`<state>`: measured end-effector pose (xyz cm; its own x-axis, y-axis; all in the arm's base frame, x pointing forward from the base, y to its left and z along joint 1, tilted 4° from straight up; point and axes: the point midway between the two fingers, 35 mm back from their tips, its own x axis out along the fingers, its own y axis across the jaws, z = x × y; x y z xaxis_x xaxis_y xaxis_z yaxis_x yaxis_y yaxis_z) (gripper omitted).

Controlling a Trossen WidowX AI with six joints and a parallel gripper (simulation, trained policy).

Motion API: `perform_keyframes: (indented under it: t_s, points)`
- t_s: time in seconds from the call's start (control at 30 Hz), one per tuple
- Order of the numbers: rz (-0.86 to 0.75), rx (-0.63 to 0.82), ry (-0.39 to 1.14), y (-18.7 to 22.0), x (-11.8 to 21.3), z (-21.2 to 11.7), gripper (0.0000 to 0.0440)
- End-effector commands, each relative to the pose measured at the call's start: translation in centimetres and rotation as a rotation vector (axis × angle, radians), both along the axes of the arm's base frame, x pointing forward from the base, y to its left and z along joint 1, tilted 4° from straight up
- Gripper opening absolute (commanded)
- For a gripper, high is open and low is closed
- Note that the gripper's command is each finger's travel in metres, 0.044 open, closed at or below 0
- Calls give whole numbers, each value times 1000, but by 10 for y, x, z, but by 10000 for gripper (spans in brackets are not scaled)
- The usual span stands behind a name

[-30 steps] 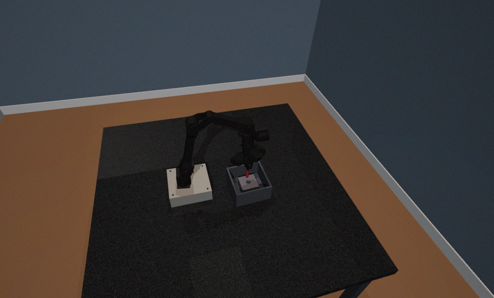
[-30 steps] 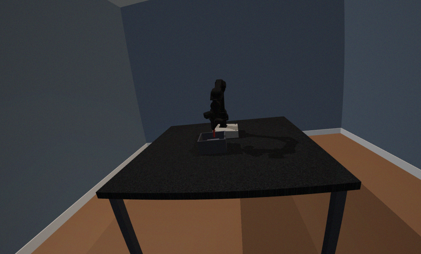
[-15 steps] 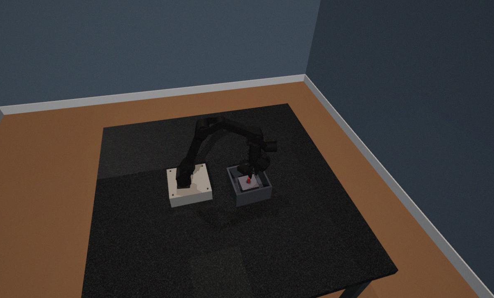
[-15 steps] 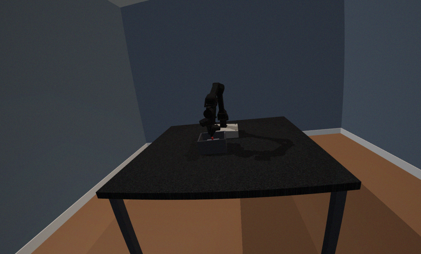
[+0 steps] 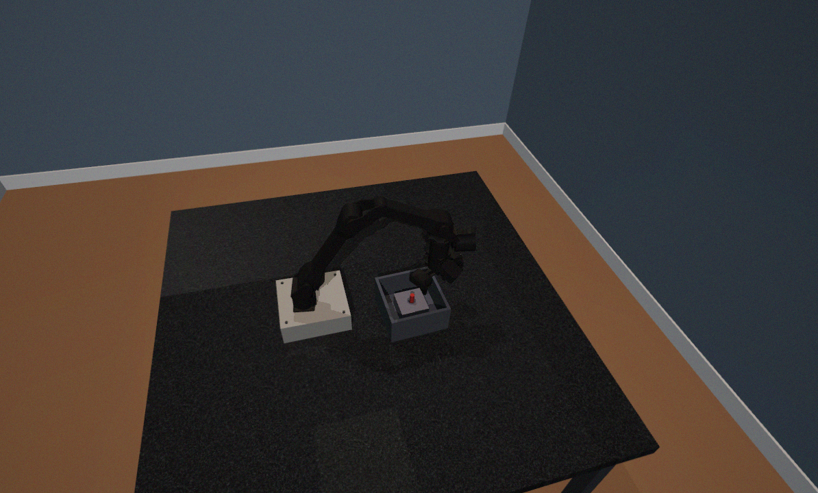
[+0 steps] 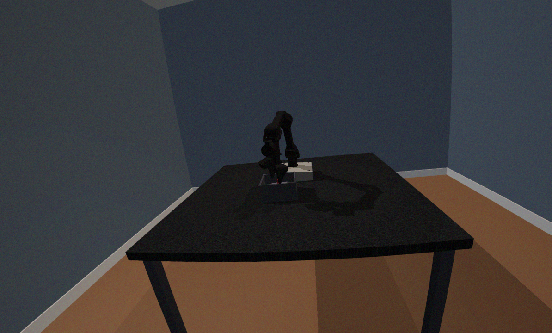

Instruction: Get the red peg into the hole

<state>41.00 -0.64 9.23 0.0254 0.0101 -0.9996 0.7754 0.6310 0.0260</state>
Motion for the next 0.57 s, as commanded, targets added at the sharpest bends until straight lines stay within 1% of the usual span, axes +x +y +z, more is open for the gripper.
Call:
perform_keyframes:
  t_s: [0.0, 0.23, 0.53]
  points:
    - [15, 23, 7, 4, 8, -5, 440]
    - [40, 56, 8, 15, 24, -5, 440]
    - [51, 82, 25, 28, 37, -2, 440]
